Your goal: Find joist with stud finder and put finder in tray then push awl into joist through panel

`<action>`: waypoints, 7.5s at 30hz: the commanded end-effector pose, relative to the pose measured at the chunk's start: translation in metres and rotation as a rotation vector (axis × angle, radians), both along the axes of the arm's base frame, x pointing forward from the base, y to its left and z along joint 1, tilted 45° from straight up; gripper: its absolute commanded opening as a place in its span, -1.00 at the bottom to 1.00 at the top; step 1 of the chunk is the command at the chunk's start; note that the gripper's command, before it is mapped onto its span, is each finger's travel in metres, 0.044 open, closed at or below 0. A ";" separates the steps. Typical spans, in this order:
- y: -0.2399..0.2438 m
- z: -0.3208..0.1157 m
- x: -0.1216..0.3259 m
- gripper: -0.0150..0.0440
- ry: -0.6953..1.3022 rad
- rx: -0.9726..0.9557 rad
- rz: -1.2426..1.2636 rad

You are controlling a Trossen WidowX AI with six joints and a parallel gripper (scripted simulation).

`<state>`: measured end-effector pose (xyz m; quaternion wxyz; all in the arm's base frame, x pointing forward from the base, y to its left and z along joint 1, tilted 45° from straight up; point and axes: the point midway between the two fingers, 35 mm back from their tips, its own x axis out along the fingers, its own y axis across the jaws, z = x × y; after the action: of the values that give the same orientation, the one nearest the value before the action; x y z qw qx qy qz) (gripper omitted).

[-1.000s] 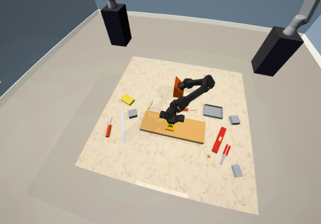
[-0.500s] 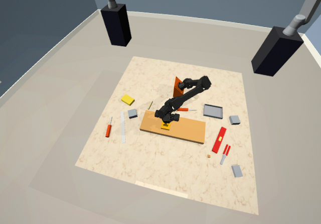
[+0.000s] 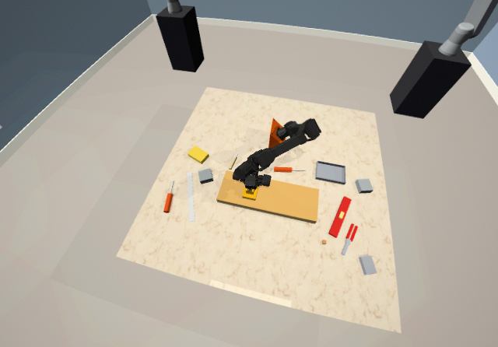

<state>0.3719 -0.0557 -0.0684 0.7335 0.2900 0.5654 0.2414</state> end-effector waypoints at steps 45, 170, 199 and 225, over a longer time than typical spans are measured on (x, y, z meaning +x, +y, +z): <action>-0.072 -0.068 0.002 -0.49 -0.001 -0.007 -0.002; 0.248 0.345 -0.217 -0.49 -1.075 0.050 1.103; 0.270 0.324 -0.222 -0.49 -1.090 0.053 1.130; 0.297 0.298 -0.225 -0.49 -1.093 0.057 1.124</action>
<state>0.1467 0.2379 0.2333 0.6657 -0.1826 0.1793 0.7010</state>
